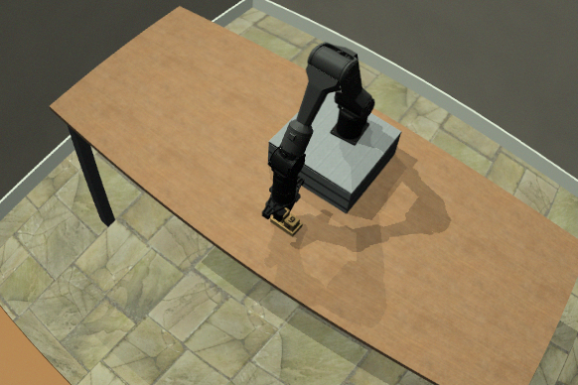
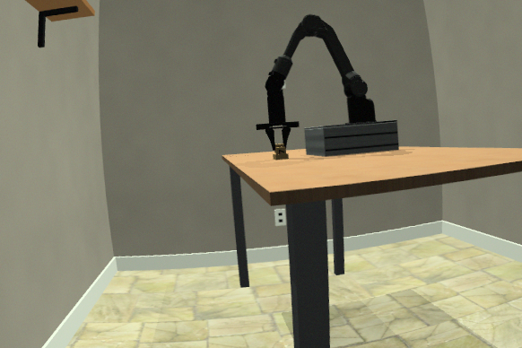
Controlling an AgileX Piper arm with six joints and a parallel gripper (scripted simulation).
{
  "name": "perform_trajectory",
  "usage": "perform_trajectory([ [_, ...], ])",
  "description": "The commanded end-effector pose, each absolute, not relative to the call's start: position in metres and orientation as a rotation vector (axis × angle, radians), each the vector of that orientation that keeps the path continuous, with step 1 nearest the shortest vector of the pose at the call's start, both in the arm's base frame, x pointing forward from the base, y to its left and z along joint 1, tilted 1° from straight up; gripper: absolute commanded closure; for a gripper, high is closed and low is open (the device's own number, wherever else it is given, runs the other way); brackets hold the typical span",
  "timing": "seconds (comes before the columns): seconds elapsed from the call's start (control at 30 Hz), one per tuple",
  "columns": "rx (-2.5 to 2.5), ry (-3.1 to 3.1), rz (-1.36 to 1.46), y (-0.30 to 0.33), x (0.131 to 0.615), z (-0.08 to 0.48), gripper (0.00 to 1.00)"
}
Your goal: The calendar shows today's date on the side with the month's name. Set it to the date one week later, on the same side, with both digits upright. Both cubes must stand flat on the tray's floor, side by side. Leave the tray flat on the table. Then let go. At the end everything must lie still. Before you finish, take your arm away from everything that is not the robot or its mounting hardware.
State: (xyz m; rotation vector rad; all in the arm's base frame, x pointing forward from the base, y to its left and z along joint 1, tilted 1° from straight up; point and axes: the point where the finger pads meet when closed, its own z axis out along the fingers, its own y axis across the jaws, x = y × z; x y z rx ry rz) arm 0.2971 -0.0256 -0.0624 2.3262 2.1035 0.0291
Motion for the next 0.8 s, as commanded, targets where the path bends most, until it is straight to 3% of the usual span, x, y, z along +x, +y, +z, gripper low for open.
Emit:
perform_trajectory([
  [0.0,2.328,2.102,0.03,-0.0251,0.2965,-0.0628,0.64],
  [0.77,2.328,2.103,0.029,-0.025,0.2965,-0.0716,0.64],
])
